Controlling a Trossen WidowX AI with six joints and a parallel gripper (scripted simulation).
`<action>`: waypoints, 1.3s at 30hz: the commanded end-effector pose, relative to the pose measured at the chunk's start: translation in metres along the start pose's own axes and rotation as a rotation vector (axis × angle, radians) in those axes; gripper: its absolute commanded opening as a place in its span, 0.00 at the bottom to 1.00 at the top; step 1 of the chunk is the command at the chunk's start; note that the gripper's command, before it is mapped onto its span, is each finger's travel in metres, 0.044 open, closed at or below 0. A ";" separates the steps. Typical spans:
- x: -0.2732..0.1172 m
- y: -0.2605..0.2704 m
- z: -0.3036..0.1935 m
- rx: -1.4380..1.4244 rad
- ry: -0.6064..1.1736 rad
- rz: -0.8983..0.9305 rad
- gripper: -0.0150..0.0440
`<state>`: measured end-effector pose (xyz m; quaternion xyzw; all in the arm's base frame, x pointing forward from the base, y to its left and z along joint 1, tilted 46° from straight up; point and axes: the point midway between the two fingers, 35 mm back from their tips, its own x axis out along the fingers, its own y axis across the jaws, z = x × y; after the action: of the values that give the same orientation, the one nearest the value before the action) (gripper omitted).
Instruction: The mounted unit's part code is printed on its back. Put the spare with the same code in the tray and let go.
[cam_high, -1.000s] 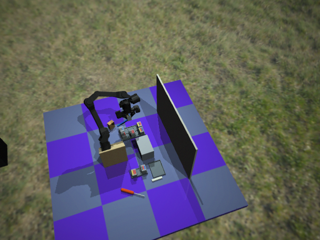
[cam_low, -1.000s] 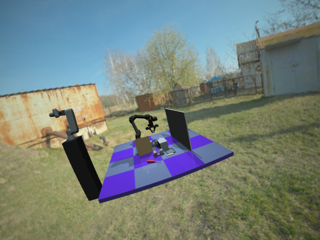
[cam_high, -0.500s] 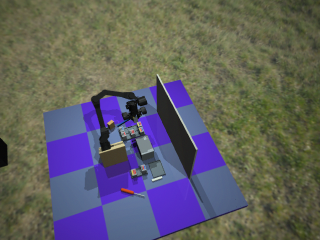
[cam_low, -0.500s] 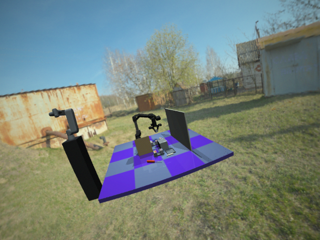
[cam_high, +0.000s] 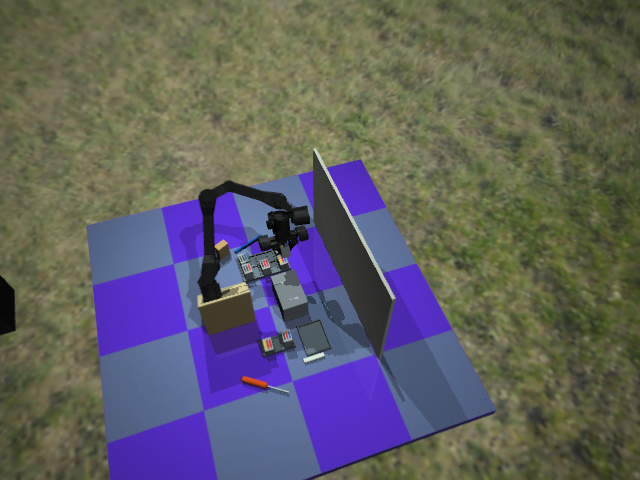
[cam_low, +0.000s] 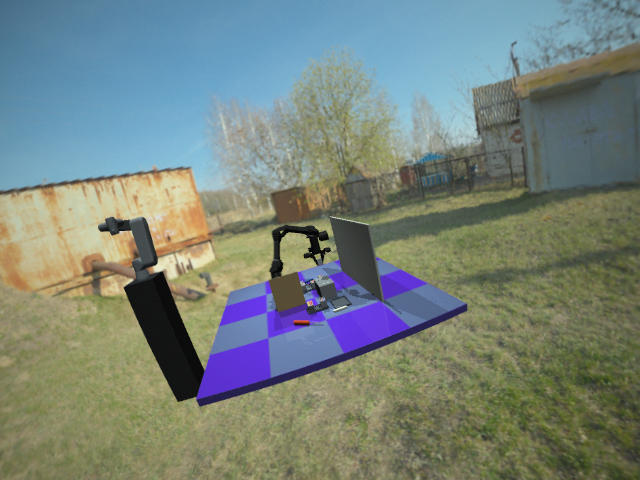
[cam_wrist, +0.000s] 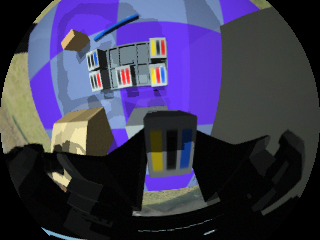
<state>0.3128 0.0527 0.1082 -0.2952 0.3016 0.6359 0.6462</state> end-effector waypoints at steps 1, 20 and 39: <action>-0.003 -0.009 -0.021 0.005 0.014 -0.005 0.25; -0.001 -0.042 -0.124 -0.015 0.004 0.002 0.25; 0.013 -0.040 -0.237 -0.049 -0.040 -0.004 0.25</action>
<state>0.3503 -0.1080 -0.0443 -0.2940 0.2760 0.6487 0.6454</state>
